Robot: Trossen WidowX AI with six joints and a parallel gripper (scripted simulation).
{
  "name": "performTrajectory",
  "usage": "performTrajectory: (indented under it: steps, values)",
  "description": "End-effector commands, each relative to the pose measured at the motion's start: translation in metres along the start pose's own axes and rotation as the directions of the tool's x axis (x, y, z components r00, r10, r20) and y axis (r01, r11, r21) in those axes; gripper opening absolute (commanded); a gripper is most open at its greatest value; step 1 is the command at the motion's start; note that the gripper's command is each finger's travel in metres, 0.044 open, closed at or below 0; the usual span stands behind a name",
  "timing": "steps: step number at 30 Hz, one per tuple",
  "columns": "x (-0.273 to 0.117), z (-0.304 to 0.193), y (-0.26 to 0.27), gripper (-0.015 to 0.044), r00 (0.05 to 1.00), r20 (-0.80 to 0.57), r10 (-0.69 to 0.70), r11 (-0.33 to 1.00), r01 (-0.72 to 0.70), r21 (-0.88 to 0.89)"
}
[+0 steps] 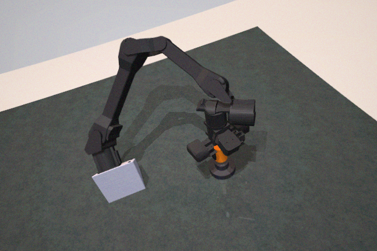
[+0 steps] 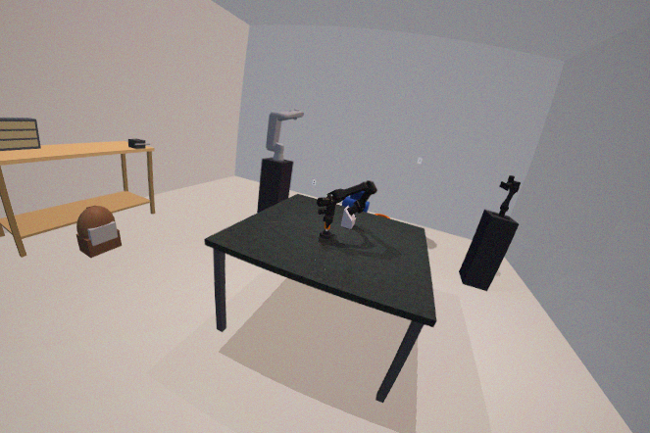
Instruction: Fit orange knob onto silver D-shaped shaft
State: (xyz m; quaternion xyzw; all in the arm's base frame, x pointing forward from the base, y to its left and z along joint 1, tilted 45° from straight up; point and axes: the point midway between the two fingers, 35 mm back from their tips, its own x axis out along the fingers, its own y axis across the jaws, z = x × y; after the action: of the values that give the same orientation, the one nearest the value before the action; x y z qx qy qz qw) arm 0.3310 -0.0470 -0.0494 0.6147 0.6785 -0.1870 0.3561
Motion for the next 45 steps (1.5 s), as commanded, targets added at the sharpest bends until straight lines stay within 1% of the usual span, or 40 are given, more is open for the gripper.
performTrajectory:
  steps: [1,3,7,9,28,34,36,41,45]
  values:
    - [-0.0036,0.0005,0.0015,0.0000,1.000,0.002,0.002,1.000,-0.002,-0.004]
    - [-0.0036,0.0005,0.0016,0.0000,1.000,0.002,0.002,1.000,-0.002,-0.030]
    - [-0.0031,0.0009,0.0015,0.0000,1.000,0.002,0.002,0.985,-0.002,-0.172]
    - [-0.0019,0.0009,0.0009,0.0000,1.000,0.002,0.002,0.977,-0.002,-0.212]
    - [0.0013,0.0001,0.0009,0.0000,1.000,0.002,0.003,0.977,-0.002,-0.212]
    - [-0.0035,0.0004,0.0007,0.0000,1.000,0.002,0.002,0.977,-0.002,-0.212]
    - [-0.0036,0.0005,0.0008,0.0000,1.000,0.002,0.002,0.971,-0.002,-0.237]
    - [-0.0022,0.0010,0.0004,0.0000,1.000,0.002,0.002,0.916,-0.002,-0.401]
    - [-0.0003,0.0007,-0.0002,0.0000,1.000,0.002,0.002,0.912,-0.002,-0.411]
